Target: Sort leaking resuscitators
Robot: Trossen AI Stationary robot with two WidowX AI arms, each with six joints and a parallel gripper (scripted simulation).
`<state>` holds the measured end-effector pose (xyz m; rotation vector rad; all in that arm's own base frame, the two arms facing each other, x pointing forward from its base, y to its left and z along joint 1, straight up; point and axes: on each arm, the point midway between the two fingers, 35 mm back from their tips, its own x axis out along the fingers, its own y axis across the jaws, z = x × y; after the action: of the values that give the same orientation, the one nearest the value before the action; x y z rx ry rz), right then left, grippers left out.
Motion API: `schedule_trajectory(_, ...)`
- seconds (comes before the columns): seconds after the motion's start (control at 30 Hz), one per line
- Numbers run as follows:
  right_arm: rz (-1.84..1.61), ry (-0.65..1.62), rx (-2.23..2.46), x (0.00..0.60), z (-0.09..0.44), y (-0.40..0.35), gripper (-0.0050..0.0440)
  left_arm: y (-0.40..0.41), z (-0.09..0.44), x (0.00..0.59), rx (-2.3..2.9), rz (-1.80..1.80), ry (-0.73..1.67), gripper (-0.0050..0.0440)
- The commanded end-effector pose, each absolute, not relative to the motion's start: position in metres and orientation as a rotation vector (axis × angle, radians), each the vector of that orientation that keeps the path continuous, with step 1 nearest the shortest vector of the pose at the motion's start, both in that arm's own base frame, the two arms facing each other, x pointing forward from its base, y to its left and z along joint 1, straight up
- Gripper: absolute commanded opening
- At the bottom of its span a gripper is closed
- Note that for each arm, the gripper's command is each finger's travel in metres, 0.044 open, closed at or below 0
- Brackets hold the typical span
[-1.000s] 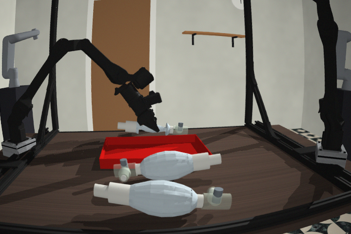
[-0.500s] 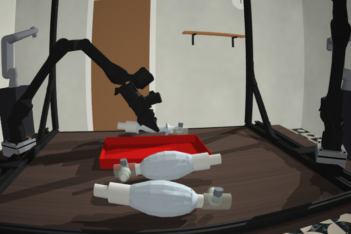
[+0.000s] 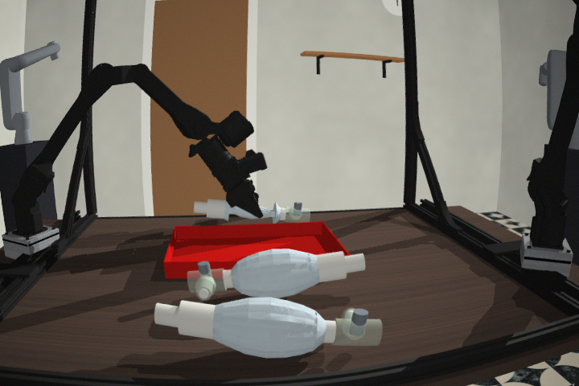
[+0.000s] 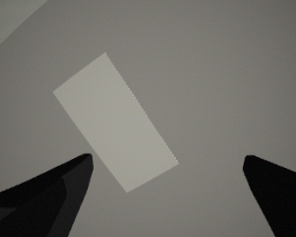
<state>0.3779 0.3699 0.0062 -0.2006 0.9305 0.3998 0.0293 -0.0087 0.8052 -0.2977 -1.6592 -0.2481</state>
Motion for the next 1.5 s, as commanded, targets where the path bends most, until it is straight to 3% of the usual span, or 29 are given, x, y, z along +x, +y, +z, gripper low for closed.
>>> schedule_trajectory(0.0, 0.4, 0.93, -0.2, 0.378, 0.006, 0.37, 0.0, -0.012, 0.804, 0.034, -0.282, -0.246, -1.658, 0.044)
schedule_trajectory(0.6, 0.4, 0.93, -0.201, 0.378, 0.006, 0.37, 0.0, -0.012, 0.802, 0.016, -0.452, -0.398, -1.665, 0.044)
schedule_trajectory(0.97, 0.4, 0.931, -0.201, 0.378, 0.006, 0.37, 0.0, -0.103, 0.776, 0.19, -0.514, -0.496, -1.101, 0.044)
schedule_trajectory(1.17, 0.4, 0.931, -0.201, 0.378, 0.006, 0.37, 0.0, -0.104, 0.775, 0.191, -0.514, -0.496, -1.101, 0.044)
schedule_trajectory(1.47, 0.4, 0.931, -0.201, 0.378, 0.006, 0.37, 0.0, -0.168, 0.703, 0.313, -0.548, -0.475, -0.659, 0.044)
